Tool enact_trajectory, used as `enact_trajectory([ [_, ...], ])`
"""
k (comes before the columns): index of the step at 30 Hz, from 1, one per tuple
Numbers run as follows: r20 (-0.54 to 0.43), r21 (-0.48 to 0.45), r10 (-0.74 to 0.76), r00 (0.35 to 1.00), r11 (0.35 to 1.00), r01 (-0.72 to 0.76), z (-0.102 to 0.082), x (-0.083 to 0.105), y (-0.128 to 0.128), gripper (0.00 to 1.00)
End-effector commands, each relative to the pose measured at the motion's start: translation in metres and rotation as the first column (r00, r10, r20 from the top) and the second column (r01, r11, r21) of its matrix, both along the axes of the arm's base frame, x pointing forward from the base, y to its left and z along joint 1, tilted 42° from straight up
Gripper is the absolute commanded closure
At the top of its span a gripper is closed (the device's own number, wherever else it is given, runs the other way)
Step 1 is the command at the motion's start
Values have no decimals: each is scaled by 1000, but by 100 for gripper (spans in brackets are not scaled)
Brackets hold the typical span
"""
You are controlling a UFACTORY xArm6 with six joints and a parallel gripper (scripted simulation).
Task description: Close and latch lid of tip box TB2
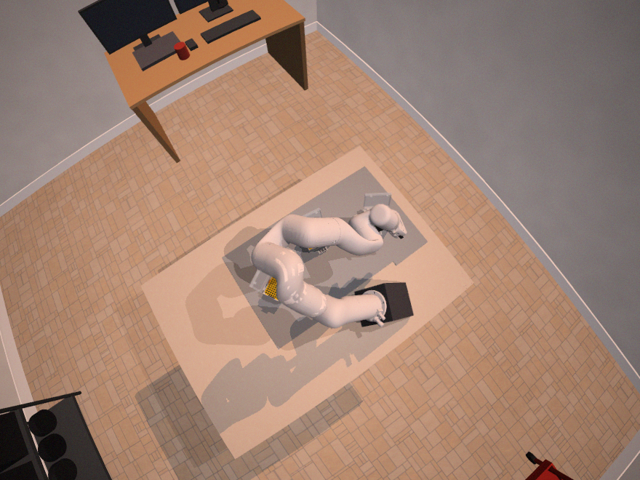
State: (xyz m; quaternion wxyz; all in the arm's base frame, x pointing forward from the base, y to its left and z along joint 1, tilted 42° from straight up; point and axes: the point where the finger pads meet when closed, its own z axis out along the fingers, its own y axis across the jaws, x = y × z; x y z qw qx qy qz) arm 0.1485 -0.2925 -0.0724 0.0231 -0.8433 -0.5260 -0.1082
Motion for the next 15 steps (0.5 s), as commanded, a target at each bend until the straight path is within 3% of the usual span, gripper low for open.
enact_trajectory([
  [1, 15, -11, -2, 1000, 1000, 3, -19, 11, 11, 100],
  [3, 15, -11, -2, 1000, 1000, 3, -19, 11, 11, 100],
  [15, 15, -11, -2, 1000, 1000, 3, -64, 33, 45, 100],
])
